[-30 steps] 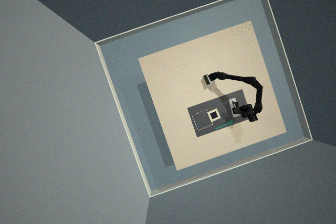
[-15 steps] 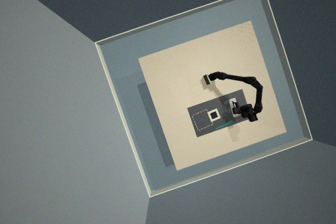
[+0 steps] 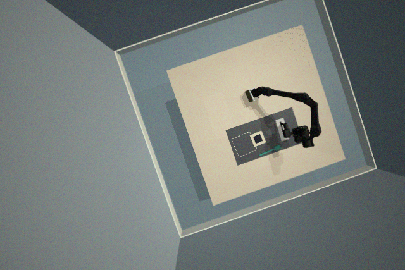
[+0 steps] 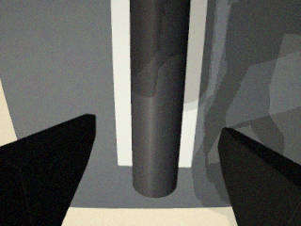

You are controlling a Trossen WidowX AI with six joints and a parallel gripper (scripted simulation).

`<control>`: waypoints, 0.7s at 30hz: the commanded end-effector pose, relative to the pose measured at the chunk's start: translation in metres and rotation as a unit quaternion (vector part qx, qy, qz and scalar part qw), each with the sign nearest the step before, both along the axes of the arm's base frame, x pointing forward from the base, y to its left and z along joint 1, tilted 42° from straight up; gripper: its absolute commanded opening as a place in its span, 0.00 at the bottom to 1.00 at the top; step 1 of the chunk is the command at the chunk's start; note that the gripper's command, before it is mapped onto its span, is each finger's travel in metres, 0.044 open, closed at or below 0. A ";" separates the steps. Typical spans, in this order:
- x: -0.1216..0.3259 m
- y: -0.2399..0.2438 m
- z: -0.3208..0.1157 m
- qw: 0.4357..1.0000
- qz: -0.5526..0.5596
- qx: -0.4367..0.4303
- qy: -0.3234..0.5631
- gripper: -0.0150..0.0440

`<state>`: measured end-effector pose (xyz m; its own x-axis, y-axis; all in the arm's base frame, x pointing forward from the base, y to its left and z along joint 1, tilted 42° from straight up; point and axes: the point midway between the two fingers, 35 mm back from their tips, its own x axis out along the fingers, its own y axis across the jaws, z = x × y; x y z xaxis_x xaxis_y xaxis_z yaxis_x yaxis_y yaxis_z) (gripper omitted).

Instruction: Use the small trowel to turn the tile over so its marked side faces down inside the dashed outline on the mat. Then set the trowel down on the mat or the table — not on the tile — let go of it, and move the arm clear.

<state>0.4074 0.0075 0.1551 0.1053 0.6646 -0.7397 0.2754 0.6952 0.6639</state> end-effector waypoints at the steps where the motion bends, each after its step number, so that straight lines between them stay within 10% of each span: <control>1: -0.001 0.001 0.001 1.000 0.005 -0.001 0.002 0.71; 21: 0.005 0.021 -0.022 1.000 0.026 -0.004 -0.017 0.71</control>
<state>0.4126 0.0237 0.1381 0.1014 0.6639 -0.7409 0.2211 0.7111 0.6674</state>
